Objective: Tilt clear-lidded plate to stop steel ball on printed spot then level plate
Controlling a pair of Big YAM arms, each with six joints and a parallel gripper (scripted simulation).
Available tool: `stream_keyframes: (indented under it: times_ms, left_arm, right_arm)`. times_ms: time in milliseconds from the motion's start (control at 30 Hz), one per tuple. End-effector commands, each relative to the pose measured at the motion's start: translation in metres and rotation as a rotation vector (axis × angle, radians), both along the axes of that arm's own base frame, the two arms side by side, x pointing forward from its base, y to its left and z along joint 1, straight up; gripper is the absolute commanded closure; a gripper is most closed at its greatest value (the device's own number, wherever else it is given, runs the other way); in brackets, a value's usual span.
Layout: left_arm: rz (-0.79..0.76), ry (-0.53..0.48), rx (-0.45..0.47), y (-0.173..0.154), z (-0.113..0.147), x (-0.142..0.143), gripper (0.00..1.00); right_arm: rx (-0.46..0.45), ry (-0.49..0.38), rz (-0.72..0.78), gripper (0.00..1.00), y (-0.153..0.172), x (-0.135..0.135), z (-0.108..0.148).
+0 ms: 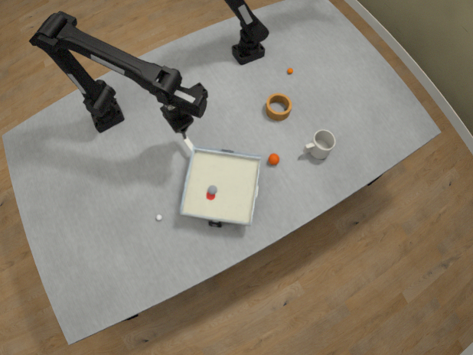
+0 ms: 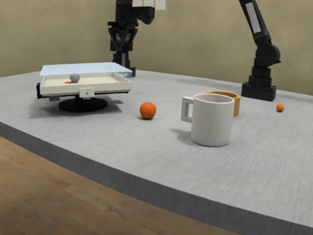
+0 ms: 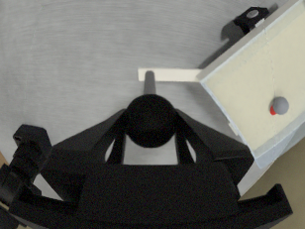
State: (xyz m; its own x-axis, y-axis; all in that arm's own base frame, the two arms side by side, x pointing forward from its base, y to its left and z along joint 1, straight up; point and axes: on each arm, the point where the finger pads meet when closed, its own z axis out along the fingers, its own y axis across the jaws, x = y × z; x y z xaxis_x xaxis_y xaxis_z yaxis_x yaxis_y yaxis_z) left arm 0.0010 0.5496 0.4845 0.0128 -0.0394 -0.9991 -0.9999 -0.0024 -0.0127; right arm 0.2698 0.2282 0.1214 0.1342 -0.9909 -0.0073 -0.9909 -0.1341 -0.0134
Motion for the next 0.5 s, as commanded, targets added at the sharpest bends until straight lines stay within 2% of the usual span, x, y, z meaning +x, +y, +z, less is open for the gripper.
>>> stream_keyframes:
  times_ms: [0,200,467]
  left_arm:
    - [0.009,0.013,0.039,-0.005,0.016,-0.007,0.0]
    - [0.009,0.013,0.039,-0.005,0.016,-0.007,0.0]
    - [0.009,0.013,0.039,-0.005,0.016,-0.007,0.0]
  right_arm:
    - [-0.003,0.007,-0.004,1.0,0.011,0.001,-0.001]
    - [0.014,-0.012,-0.004,1.0,0.019,0.01,0.013]
    - [0.015,-0.012,-0.004,1.0,0.02,0.01,0.014]
